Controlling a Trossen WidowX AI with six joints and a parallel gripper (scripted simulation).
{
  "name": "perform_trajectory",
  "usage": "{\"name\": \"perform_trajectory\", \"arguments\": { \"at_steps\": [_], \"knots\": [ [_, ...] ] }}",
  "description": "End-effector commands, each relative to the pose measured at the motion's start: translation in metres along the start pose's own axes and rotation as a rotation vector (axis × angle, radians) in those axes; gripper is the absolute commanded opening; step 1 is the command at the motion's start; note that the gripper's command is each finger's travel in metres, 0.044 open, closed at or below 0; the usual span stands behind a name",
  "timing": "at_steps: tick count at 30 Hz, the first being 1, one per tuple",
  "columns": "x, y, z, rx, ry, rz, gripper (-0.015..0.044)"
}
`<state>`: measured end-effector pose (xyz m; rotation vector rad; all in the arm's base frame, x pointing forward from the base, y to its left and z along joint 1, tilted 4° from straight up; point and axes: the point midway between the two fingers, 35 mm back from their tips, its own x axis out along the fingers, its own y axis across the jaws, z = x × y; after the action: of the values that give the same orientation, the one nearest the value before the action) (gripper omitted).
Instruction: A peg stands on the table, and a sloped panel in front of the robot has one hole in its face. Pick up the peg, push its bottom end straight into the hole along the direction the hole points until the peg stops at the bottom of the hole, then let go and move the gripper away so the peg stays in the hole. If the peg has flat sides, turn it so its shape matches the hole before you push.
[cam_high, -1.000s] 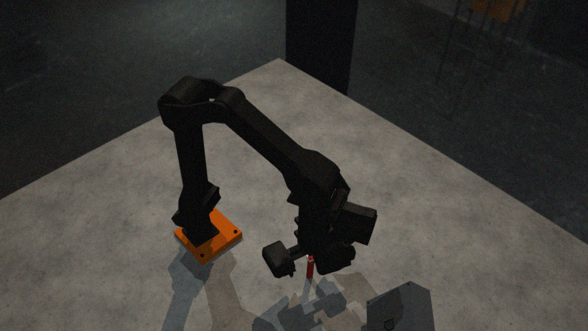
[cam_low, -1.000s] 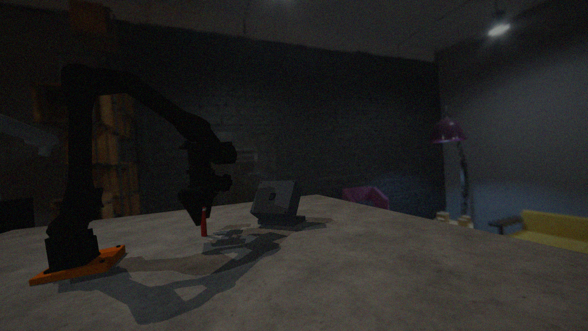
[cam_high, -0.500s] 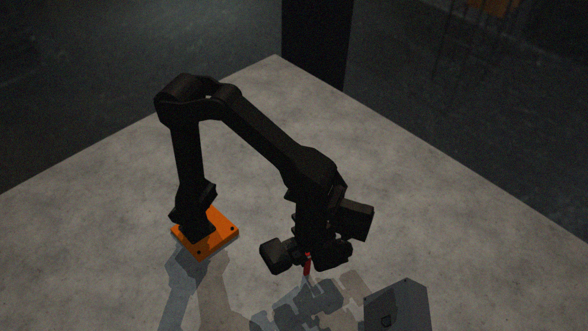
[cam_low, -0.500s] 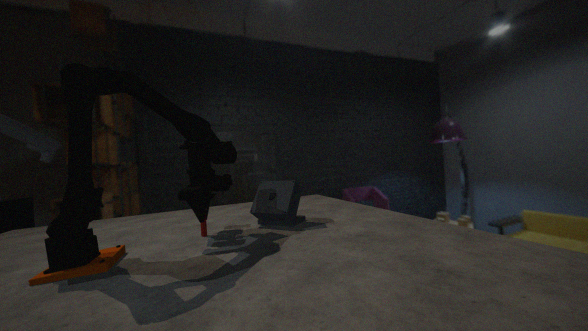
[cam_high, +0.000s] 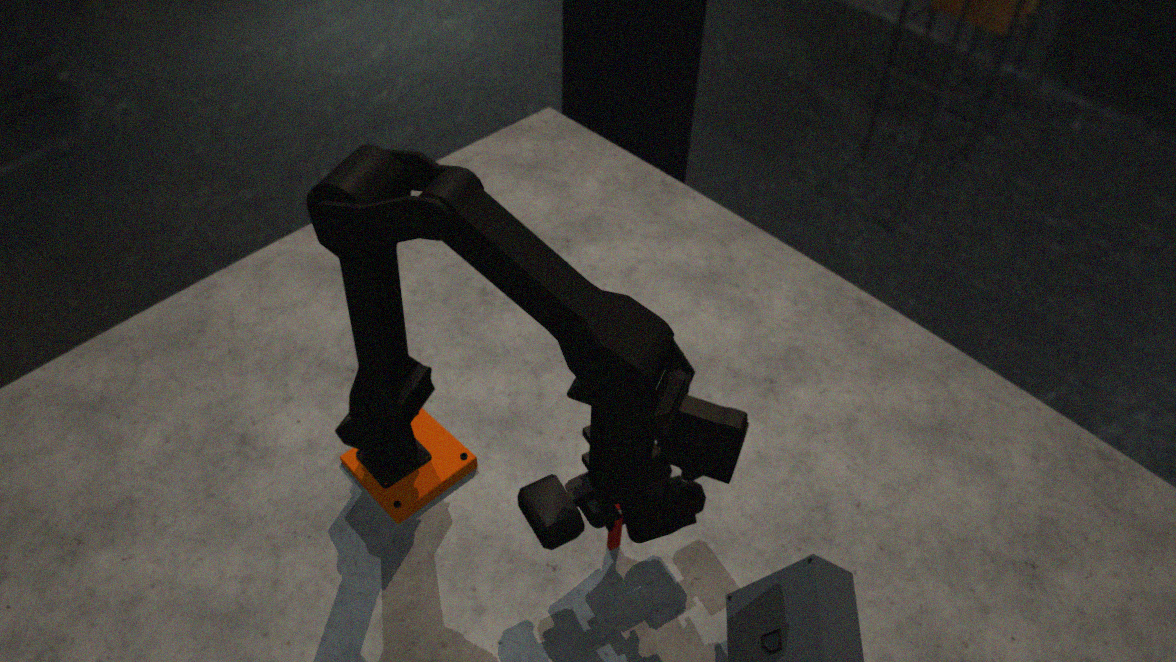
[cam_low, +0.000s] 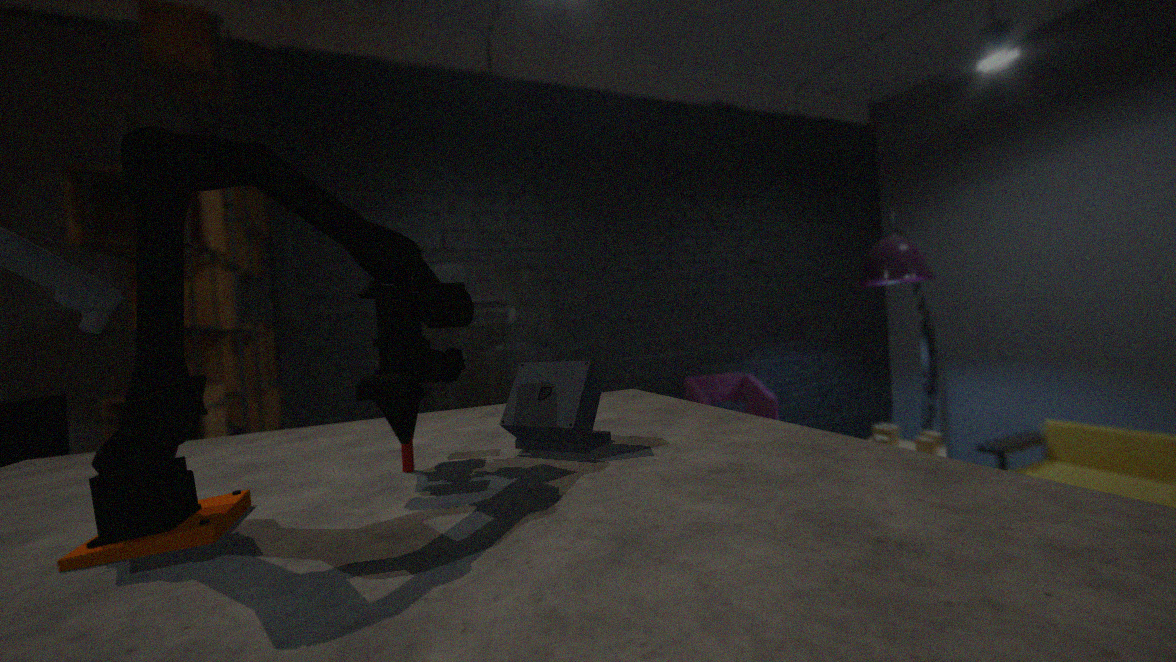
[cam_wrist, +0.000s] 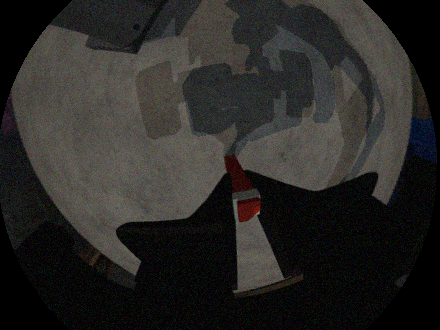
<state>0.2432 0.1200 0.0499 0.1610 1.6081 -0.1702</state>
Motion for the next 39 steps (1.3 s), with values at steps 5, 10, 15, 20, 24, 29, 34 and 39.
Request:
{"name": "perform_trajectory", "arguments": {
  "at_steps": [5,10,15,20,24,29,34,39],
  "knots": [
    [-0.015,0.001,0.001,0.001,0.000,-0.001,0.0000],
    [-0.033,0.002,0.002,0.001,-0.001,-0.001,0.0000],
    [-0.050,0.003,0.003,0.002,-0.001,-0.002,0.0000],
    [-0.067,0.003,0.003,0.003,-0.001,-0.003,0.0000],
    [-0.078,0.004,0.003,0.003,-0.002,-0.003,0.0000],
    [-0.079,0.004,0.004,-0.006,-0.003,0.008,0.0000],
    [-0.078,0.004,0.009,-0.032,-0.008,0.042,0.0000],
    [-0.077,0.004,0.013,-0.060,-0.015,0.076,0.0000]
  ]
}}
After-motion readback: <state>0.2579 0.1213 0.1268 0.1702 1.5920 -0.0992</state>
